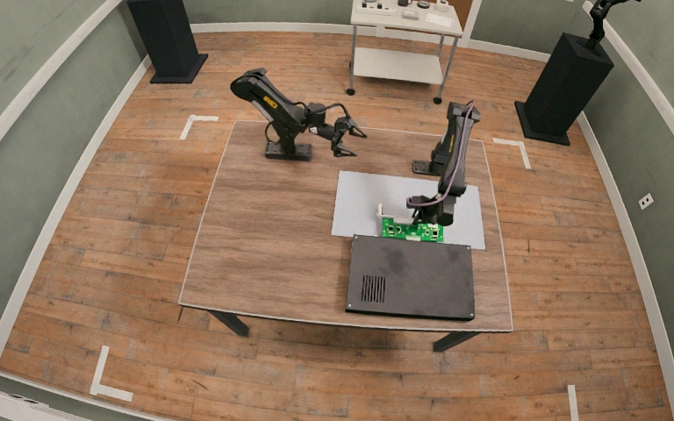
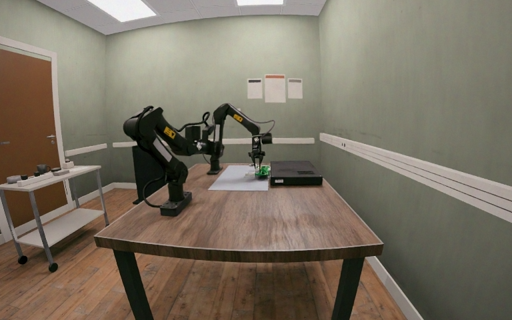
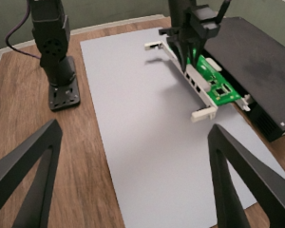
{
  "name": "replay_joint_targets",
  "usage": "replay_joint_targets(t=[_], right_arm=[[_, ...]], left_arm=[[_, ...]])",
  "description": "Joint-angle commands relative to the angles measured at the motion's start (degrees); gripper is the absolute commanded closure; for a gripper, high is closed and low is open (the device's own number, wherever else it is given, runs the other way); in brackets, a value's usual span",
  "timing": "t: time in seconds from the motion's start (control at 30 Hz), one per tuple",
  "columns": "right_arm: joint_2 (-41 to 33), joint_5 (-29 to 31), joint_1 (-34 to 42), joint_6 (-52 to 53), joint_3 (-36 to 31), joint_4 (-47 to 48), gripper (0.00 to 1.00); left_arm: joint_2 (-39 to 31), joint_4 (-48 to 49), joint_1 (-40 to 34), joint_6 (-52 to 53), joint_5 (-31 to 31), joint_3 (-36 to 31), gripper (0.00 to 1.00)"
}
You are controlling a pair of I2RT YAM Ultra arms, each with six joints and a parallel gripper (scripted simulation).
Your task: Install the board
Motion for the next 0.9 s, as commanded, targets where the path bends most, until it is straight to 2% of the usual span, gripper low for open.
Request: replay_joint_targets(t=[0.0, 0.73, 0.87], right_arm=[[-0.72, -0.43, 0.18, -0.18, 0.04, 0.69, 0.0], [-0.72, -0.43, 0.18, -0.18, 0.04, 0.69, 0.0], [-0.72, -0.43, 0.18, -0.18, 0.04, 0.69, 0.0]], left_arm=[[-0.33, 1.14, 0.21, 0.49, 2.05, 1.39, 0.82], [2.31, 0.54, 0.8, 0.87, 2.06, 4.86, 0.82], [4.79, -2.1, 1.16, 1.26, 2.62, 7.39, 0.82]])
